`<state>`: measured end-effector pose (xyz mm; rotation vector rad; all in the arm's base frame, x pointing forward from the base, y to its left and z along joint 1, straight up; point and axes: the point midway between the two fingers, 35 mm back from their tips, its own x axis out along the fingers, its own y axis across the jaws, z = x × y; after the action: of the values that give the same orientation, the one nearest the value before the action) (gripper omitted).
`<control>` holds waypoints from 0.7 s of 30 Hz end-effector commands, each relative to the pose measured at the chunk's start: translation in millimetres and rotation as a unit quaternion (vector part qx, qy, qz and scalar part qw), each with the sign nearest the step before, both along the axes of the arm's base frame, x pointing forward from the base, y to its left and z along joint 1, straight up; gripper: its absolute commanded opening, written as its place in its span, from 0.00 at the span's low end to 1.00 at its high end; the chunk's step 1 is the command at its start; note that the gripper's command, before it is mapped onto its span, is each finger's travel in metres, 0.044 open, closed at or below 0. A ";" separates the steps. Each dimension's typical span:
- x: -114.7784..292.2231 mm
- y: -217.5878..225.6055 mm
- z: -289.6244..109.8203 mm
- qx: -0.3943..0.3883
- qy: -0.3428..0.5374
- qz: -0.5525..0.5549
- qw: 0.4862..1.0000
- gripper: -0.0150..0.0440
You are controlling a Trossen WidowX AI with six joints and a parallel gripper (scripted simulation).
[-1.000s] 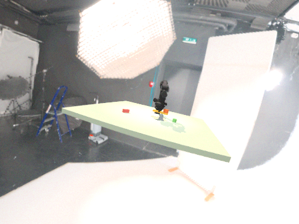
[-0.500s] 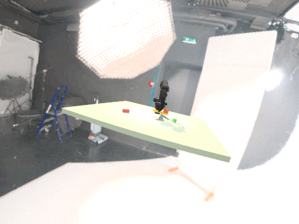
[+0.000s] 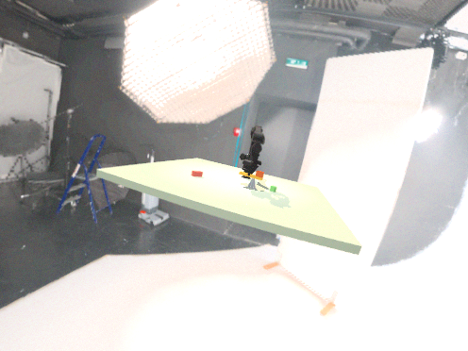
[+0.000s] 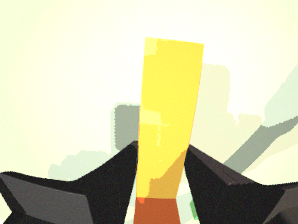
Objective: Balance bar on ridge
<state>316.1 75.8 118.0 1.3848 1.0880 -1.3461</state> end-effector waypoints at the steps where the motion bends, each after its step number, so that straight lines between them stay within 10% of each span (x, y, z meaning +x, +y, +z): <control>1: 0.0 0.0 0.0 0.000 0.000 0.000 1.000 0.25; 21: 0.0 0.0 0.0 0.000 0.000 0.000 1.000 0.54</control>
<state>316.1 75.8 118.0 1.3848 1.0880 -1.3461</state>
